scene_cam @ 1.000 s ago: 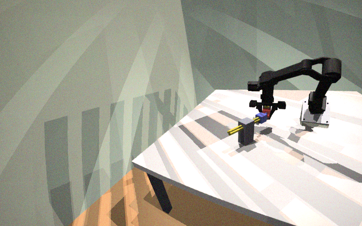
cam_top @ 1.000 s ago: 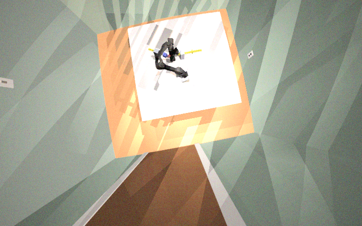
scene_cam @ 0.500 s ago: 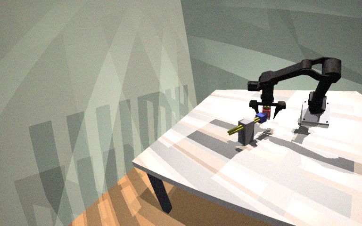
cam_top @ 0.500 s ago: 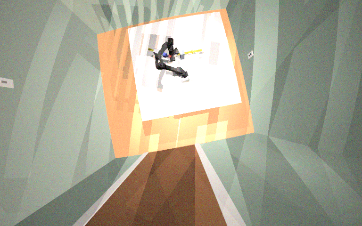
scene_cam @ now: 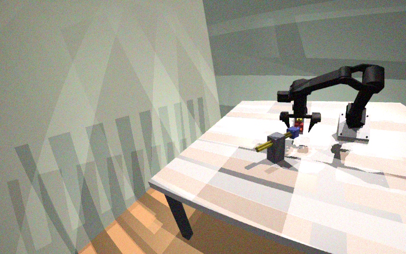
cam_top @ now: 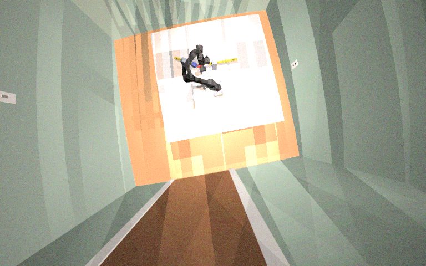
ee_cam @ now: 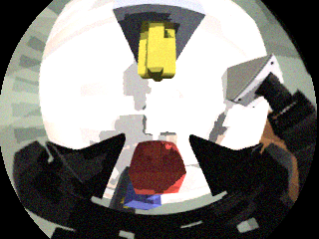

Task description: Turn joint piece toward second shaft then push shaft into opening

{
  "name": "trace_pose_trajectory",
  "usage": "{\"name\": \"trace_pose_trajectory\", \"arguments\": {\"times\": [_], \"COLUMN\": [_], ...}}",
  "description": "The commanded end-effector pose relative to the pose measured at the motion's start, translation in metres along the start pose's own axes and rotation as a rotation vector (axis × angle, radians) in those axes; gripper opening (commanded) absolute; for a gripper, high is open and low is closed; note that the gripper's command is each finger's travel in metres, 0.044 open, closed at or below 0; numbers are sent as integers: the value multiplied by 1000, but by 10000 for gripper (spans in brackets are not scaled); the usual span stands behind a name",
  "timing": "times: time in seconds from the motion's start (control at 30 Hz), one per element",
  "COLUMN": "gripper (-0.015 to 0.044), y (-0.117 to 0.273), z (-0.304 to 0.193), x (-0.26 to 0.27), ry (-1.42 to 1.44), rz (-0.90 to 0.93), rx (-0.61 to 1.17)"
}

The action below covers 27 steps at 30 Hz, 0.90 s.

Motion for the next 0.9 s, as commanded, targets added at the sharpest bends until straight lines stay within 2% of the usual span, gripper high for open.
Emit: {"name": "trace_pose_trajectory", "arguments": {"times": [0.0,0.33,0.87], "gripper": [440,440,440], "y": [16,26,94], "z": [-14,-19,-10], "x": [3,3,-4], "ry": [5,23,544], "rz": [-11,-14,48], "rx": [-111,-160,-166]}}
Point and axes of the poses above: the point midway between the two fingers, 35 mm back from their tips, its own y axis back along the fingers, its own x axis across the jaws, z = x × y, the point moved 9 cm from there along y, back along the fingers, and after that the axes turned 13 degrees about y, right-handed, at the moved point
